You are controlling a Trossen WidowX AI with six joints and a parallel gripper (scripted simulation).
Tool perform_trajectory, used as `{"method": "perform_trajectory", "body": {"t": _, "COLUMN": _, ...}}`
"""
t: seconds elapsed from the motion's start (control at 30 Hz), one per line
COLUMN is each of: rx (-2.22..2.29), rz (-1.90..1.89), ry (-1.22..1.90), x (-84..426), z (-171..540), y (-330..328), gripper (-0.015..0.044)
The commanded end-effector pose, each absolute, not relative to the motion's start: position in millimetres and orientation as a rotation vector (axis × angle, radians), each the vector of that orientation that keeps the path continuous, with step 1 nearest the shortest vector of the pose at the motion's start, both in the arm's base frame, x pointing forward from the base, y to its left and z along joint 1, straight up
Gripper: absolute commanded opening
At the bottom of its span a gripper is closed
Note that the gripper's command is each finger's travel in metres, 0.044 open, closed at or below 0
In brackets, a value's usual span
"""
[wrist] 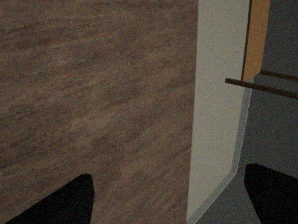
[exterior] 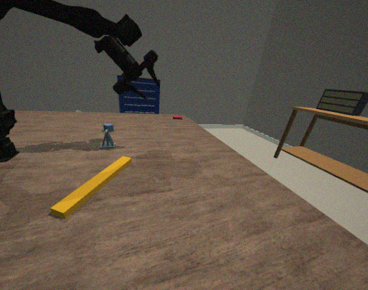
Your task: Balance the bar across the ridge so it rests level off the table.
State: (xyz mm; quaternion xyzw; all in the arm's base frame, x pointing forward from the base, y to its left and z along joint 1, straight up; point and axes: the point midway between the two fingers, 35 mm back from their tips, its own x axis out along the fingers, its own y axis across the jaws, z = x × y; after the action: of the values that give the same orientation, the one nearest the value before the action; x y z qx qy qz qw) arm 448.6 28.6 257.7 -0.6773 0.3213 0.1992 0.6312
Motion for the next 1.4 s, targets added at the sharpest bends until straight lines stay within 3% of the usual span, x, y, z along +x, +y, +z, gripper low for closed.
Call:
{"method": "perform_trajectory", "body": {"t": 0.0, "rx": -1.523, "rz": 0.473, "ry": 0.818, "x": 445.3, "z": 241.8, "y": 2.2, "gripper": 0.0315}}
{"method": "perform_trajectory", "body": {"t": 0.63, "rx": -1.316, "rz": 0.586, "ry": 1.133, "x": 405.8, "z": 183.2, "y": -101.9, "gripper": 0.0315}}
{"method": "perform_trajectory", "body": {"t": 1.37, "rx": -0.924, "rz": 0.715, "ry": 1.377, "x": 323.7, "z": 131.6, "y": -188.5, "gripper": 0.0315}}
